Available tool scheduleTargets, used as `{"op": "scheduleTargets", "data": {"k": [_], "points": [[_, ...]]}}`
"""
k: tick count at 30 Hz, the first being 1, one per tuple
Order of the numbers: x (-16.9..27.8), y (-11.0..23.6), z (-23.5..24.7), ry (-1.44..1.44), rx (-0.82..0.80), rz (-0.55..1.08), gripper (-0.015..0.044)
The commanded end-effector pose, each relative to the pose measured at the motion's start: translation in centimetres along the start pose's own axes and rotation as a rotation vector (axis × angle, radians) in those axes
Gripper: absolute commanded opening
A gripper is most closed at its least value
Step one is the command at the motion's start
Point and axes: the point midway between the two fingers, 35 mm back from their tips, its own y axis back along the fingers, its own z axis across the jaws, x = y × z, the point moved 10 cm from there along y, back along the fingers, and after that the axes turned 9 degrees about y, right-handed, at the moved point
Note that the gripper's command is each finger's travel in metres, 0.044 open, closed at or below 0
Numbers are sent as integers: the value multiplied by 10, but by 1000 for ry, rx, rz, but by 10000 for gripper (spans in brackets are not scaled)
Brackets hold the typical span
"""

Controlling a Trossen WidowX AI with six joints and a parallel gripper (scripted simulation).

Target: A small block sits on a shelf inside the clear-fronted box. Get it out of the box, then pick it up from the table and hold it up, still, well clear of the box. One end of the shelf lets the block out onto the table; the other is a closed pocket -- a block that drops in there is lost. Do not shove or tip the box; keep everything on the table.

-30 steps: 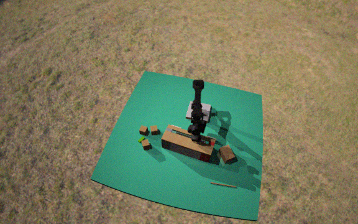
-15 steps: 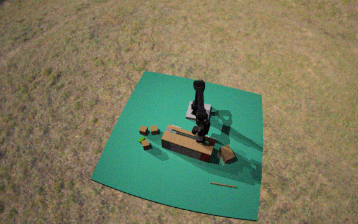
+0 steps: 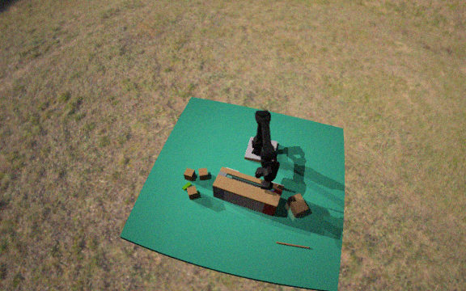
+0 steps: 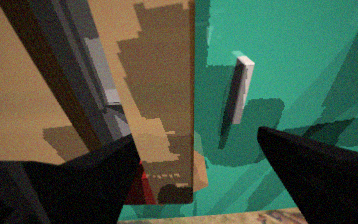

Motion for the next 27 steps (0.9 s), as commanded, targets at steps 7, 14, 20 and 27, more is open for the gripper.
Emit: {"op": "scheduleTargets", "data": {"k": [7, 14, 20, 27], "points": [[10, 33, -1, 11, -31, 10, 400], [10, 33, -2, 28, -32, 8, 374], [22, 32, -8, 603, -42, -65, 285], [37, 30, -17, 1361, -6, -170, 285]]}}
